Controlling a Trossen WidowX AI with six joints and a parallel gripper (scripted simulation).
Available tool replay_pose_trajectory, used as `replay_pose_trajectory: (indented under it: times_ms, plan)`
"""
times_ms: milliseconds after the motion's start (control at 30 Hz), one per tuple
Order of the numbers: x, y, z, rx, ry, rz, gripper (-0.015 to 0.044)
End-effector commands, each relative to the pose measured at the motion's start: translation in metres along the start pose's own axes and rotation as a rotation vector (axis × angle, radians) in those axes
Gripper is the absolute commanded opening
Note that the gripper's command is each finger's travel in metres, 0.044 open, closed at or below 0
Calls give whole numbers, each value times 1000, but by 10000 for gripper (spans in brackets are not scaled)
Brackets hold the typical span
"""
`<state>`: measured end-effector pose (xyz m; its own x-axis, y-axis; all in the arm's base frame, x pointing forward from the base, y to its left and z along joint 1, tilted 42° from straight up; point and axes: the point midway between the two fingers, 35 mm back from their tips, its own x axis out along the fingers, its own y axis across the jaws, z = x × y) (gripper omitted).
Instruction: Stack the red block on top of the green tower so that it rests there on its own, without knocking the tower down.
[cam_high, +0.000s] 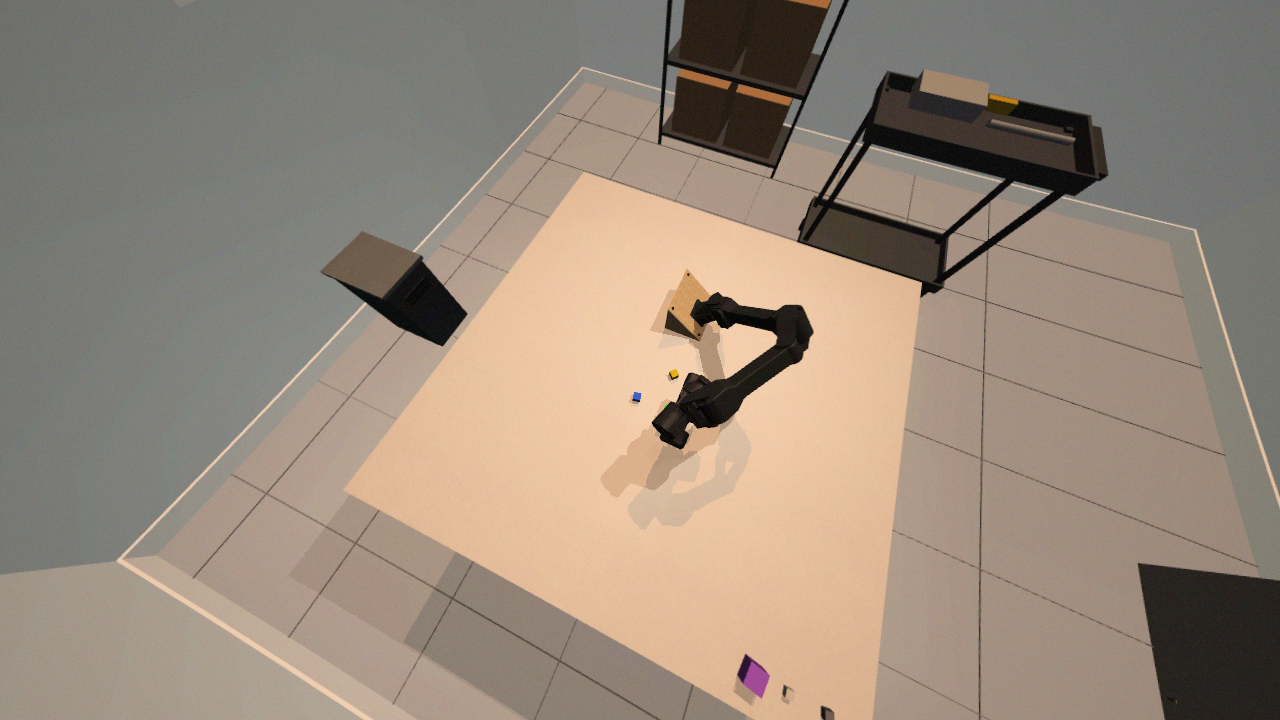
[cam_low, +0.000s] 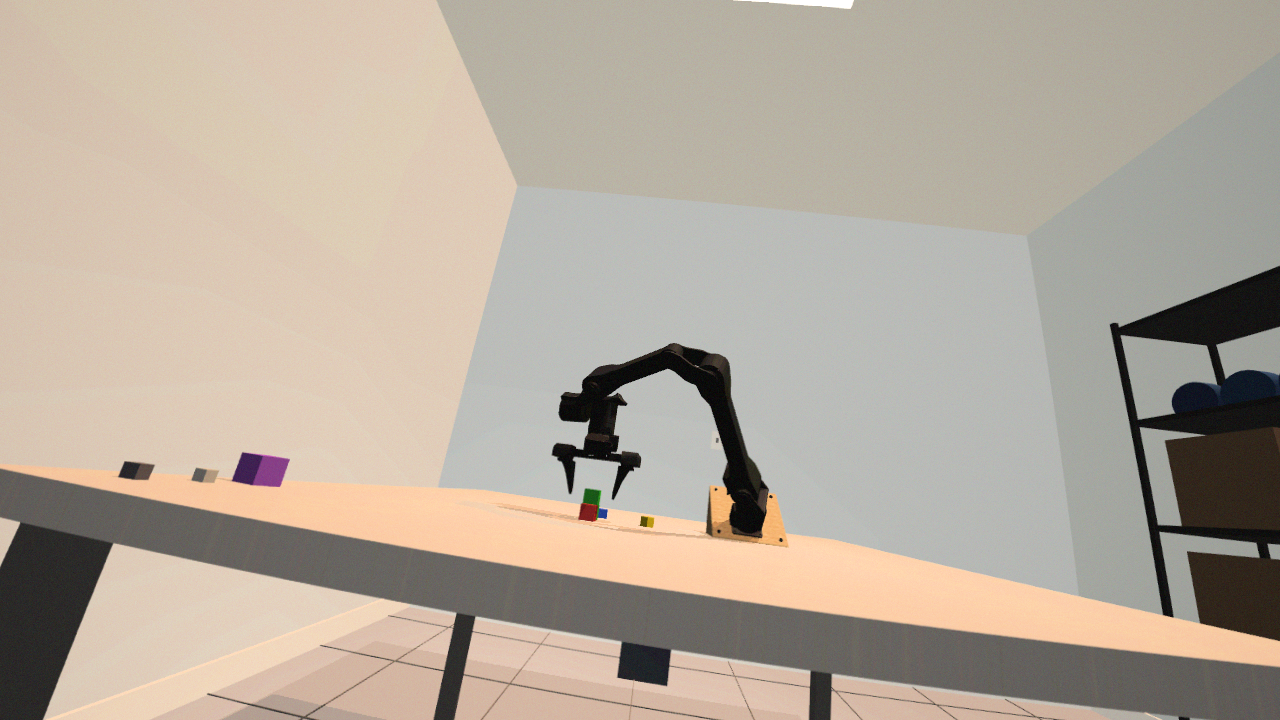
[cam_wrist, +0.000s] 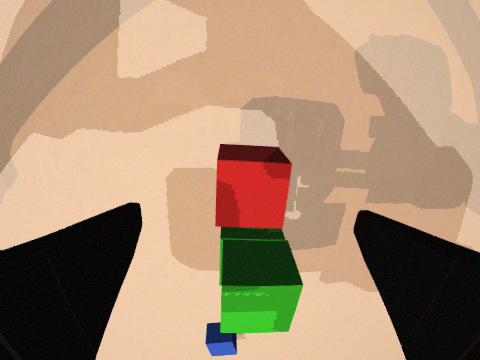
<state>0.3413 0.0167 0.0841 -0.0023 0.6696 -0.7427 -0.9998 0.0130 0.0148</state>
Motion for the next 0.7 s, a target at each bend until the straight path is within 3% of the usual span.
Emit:
replay_pose_trajectory:
  times_ms: [0,667]
  plan:
    - [3,0,2,-2,-3,-9,440]
    - [35,-1,2,-2,-4,-9,440]
